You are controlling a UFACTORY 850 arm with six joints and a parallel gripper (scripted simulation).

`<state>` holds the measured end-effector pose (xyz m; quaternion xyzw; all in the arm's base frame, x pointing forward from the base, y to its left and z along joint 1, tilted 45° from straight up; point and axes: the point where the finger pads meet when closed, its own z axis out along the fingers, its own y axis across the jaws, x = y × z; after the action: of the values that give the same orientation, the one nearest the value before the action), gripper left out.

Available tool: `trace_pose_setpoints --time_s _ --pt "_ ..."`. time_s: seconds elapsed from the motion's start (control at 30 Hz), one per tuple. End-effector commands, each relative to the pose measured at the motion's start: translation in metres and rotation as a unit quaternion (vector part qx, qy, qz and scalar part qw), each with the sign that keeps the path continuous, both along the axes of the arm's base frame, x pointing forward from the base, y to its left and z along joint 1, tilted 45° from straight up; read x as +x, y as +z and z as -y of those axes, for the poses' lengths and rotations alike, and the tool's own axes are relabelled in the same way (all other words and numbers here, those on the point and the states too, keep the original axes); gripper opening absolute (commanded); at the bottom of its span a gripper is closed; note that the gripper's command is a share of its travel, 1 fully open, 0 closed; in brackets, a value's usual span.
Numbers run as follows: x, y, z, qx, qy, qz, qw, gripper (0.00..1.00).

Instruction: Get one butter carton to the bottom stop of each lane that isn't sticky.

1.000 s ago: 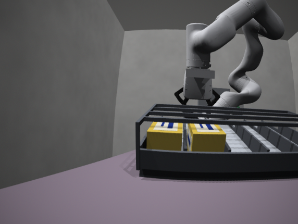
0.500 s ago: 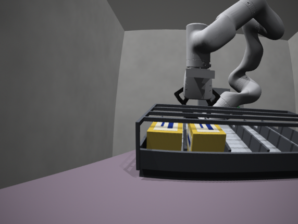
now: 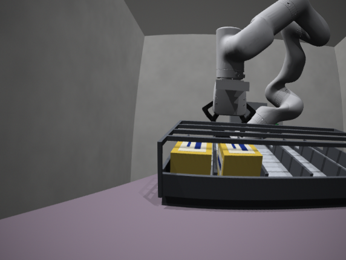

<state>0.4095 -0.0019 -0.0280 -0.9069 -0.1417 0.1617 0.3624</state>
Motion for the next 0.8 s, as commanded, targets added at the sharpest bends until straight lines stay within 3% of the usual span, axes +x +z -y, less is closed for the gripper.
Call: trace_pose_setpoints --time_s 0.0,0.77 --pt "0.0008 0.0003 0.0005 0.0 0.0 0.001 1.0 0.89" --pt "0.0008 0.0003 0.0005 0.0 0.0 0.001 1.0 0.91"
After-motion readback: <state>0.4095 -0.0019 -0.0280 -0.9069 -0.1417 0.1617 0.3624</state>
